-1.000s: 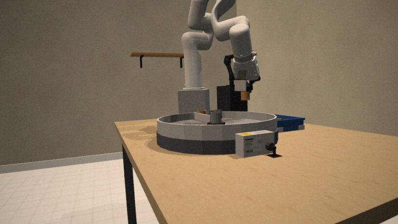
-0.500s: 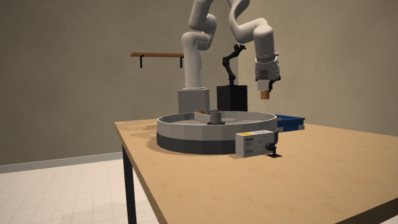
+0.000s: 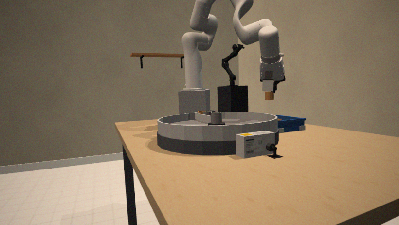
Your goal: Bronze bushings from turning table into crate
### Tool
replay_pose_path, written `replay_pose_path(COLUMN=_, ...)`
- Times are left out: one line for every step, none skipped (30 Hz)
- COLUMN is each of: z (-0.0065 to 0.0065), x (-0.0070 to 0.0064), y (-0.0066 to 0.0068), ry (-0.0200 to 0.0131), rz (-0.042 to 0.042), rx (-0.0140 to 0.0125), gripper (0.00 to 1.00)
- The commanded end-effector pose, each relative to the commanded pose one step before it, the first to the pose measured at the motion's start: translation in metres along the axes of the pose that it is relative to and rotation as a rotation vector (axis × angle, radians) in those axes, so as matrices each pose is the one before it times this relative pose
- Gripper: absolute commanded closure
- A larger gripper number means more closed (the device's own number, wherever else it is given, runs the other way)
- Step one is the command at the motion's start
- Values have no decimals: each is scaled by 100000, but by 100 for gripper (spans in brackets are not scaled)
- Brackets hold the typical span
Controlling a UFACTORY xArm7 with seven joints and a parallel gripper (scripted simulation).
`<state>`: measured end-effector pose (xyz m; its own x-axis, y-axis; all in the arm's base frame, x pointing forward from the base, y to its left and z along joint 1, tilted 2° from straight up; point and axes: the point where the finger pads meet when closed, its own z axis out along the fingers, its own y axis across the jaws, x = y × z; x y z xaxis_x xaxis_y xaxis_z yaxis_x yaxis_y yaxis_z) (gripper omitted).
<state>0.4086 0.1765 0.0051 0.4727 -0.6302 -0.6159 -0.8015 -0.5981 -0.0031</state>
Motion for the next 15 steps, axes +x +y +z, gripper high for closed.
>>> replay_pose_path(z=-124, x=-64, y=-168, ry=168, rz=-287, rx=255, gripper=100)
replay_pose_path(z=0, x=0, y=0, ry=0, rz=0, rx=0, gripper=100)
replay_pose_path(z=0, x=0, y=0, ry=0, rz=0, rx=0, gripper=100)
replay_pose_path(z=5, x=4, y=0, ry=0, rz=0, rx=0, gripper=100)
replay_pose_path(z=34, x=27, y=-1, ry=0, rz=0, rx=0, gripper=100)
replay_pose_path(z=83, x=67, y=-2, ry=0, rz=0, rx=0, gripper=100)
replay_pose_path(z=145, x=118, y=-2, ry=0, rz=0, rx=0, gripper=100)
replay_pose_path(z=214, x=174, y=-4, ry=0, rz=0, rx=0, gripper=100)
replay_pose_path(z=283, x=230, y=-4, ry=0, rz=0, rx=0, gripper=100)
replay_pose_path(z=346, x=282, y=-6, ry=0, rz=0, rx=0, gripper=100)
replay_pose_path(z=400, x=326, y=-7, ry=0, rz=0, rx=0, gripper=100)
replay_pose_path(z=442, x=360, y=-8, ry=0, rz=0, rx=0, gripper=100)
replay_pose_path(z=470, x=383, y=-8, ry=0, rz=0, rx=0, gripper=100)
replay_pose_path(z=482, x=393, y=-8, ry=0, rz=0, rx=0, gripper=100)
replay_pose_path(z=479, x=390, y=-8, ry=0, rz=0, rx=0, gripper=100)
